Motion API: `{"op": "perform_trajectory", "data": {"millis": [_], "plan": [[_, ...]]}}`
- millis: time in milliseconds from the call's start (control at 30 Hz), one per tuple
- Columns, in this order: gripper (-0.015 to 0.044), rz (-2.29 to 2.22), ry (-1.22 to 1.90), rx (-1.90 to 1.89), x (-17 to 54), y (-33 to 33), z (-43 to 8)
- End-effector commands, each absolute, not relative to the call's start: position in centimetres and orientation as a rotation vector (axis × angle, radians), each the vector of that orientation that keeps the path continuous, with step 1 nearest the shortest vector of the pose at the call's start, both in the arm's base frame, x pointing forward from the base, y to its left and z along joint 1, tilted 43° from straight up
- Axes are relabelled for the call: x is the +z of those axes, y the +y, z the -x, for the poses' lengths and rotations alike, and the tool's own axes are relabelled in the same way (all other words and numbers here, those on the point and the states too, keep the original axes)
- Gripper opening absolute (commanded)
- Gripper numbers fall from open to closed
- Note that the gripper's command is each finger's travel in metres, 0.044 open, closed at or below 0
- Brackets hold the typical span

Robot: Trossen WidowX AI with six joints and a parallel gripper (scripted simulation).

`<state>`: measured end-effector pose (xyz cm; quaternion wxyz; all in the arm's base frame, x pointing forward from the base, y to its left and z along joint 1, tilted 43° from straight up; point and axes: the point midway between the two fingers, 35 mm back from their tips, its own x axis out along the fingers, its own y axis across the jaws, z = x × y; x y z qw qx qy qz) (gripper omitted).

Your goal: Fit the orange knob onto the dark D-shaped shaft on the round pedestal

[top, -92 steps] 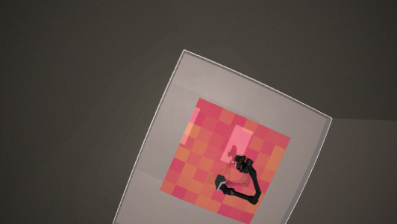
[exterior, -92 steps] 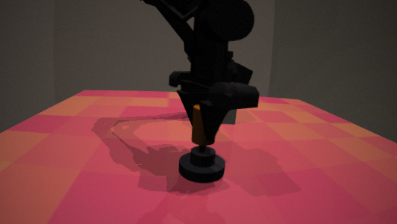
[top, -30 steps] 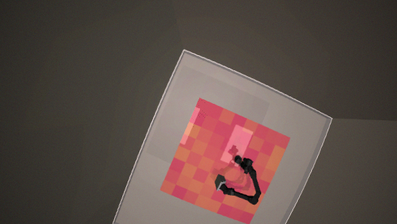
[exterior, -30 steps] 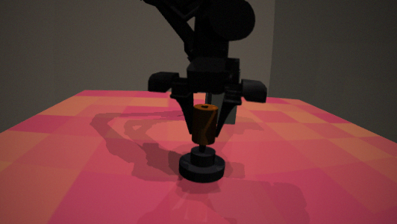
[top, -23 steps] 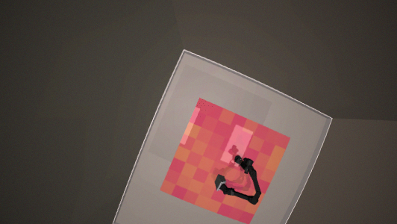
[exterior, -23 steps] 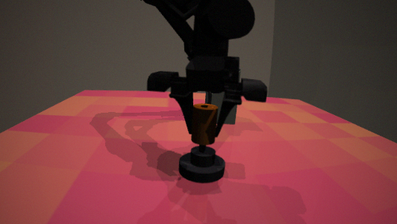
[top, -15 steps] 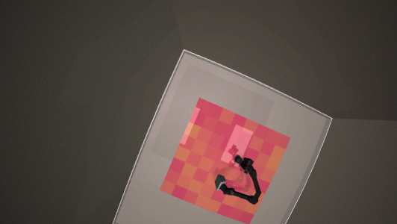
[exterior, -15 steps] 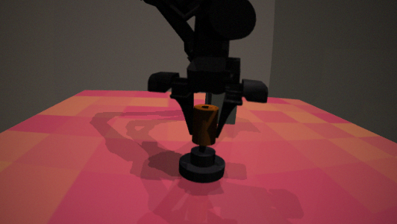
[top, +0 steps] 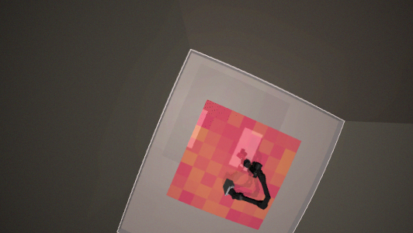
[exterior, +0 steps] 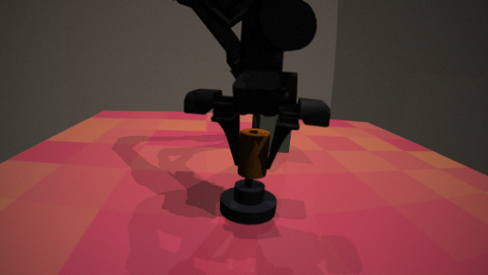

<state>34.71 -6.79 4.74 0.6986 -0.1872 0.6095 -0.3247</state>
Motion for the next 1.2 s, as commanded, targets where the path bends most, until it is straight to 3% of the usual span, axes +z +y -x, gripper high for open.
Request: {"op": "perform_trajectory", "data": {"millis": [0,1167], "plan": [[0.0000,0.415,1.349,-0.724,5.02,-6.64,-34.62],[0.0000,0.387,1.334,-0.747,4.83,-7.14,-34.88]]}}
